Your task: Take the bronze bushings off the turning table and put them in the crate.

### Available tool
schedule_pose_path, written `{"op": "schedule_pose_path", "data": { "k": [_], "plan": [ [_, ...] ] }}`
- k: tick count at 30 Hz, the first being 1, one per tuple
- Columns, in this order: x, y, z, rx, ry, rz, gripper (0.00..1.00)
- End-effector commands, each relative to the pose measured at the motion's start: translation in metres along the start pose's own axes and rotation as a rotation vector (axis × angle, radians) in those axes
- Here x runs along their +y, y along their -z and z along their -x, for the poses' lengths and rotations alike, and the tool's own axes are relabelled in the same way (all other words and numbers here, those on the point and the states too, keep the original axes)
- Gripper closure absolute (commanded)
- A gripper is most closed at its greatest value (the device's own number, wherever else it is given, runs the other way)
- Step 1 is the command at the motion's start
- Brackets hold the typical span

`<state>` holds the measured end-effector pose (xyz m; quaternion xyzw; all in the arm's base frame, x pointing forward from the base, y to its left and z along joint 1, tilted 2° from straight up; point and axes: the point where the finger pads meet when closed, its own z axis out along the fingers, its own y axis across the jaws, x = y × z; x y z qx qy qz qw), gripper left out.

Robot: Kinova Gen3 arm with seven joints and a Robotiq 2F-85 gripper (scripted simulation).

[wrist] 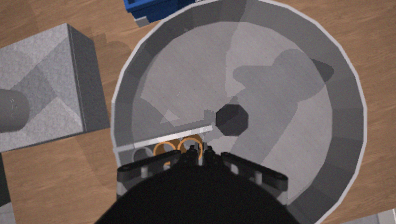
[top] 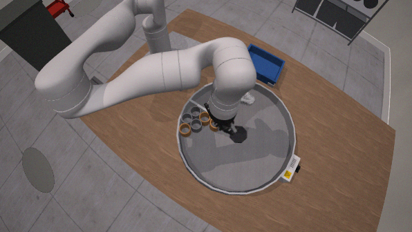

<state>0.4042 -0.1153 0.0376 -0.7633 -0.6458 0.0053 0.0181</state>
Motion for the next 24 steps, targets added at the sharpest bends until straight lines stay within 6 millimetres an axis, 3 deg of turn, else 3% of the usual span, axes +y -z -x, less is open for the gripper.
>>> {"op": "schedule_pose_path", "data": {
  "k": [1, 24],
  "plan": [
    [0.000, 0.003, 0.001, -0.001, 0.002, 0.000, 1.00],
    [0.000, 0.014, 0.000, -0.002, 0.000, 0.003, 1.00]
  ]
}}
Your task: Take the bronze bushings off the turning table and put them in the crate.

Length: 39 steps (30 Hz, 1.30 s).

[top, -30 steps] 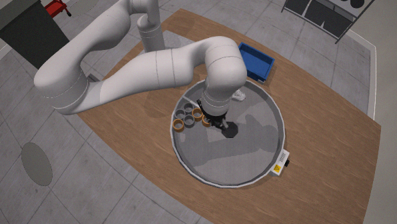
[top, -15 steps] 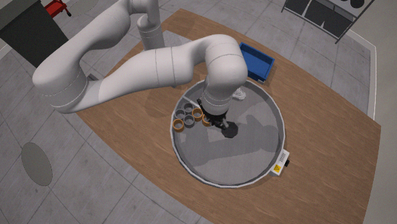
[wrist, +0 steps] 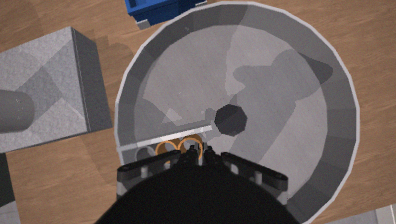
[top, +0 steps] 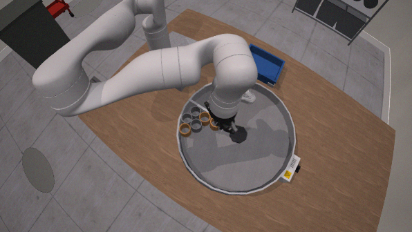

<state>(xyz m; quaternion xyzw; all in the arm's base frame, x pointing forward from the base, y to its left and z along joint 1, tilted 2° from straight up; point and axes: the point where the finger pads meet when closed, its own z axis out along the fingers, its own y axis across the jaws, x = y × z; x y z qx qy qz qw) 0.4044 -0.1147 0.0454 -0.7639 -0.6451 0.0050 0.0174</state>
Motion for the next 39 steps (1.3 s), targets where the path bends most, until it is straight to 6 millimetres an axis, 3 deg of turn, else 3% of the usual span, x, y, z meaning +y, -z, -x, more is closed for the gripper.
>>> {"op": "schedule_pose_path", "data": {
  "k": [1, 39],
  "plan": [
    [0.001, 0.006, 0.000, -0.001, 0.001, 0.002, 1.00],
    [0.001, 0.017, 0.000, -0.004, -0.002, 0.004, 1.00]
  ]
}}
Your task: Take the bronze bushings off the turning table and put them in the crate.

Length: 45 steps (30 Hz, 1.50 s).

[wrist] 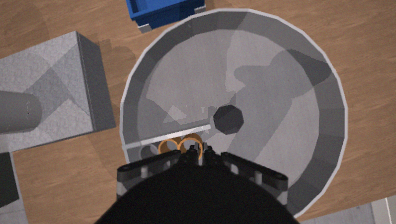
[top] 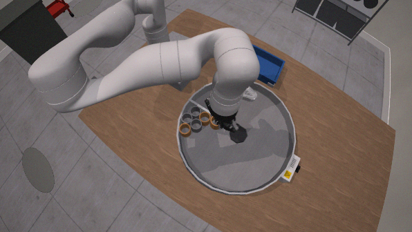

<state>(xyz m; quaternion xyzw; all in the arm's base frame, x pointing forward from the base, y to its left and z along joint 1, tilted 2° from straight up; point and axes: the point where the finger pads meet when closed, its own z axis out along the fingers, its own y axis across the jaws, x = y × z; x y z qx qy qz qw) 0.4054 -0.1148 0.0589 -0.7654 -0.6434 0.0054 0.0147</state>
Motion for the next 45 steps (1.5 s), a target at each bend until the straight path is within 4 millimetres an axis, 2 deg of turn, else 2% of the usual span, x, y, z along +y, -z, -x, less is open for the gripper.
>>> {"op": "schedule_pose_path", "data": {
  "k": [1, 45],
  "plan": [
    [0.0001, 0.0034, 0.0002, 0.000, 0.003, 0.000, 1.00],
    [0.0000, 0.0124, 0.0018, 0.002, 0.012, -0.006, 1.00]
  ]
}}
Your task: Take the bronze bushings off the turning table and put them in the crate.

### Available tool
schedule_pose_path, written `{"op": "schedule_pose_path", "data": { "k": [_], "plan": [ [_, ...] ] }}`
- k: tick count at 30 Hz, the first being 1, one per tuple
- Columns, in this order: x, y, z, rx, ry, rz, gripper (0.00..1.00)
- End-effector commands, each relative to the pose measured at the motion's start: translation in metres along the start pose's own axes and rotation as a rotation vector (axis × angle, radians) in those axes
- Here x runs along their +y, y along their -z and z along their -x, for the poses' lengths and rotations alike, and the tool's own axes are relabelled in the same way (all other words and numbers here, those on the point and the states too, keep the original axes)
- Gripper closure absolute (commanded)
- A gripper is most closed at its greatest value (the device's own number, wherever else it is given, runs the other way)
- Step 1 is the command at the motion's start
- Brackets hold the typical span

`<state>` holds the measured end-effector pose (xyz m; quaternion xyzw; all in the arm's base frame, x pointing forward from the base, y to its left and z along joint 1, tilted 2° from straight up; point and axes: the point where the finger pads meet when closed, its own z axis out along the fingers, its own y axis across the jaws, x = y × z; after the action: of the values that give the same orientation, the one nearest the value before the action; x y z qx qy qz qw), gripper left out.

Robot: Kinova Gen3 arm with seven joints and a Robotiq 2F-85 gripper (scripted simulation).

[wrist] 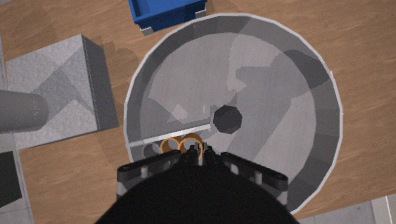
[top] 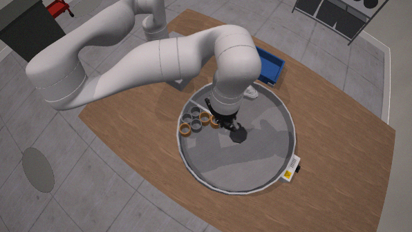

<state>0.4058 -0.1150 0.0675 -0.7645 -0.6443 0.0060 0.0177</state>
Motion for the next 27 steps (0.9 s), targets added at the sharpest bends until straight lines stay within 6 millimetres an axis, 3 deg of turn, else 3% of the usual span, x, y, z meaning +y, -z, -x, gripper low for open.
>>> {"op": "schedule_pose_path", "data": {
  "k": [1, 13, 18, 27],
  "plan": [
    [0.000, 0.005, 0.002, -0.001, 0.012, -0.002, 1.00],
    [0.000, 0.005, 0.002, -0.001, 0.012, -0.002, 1.00],
    [0.000, 0.021, 0.001, -0.001, 0.008, -0.001, 1.00],
    [0.000, 0.021, 0.001, -0.001, 0.008, -0.001, 1.00]
  ]
}}
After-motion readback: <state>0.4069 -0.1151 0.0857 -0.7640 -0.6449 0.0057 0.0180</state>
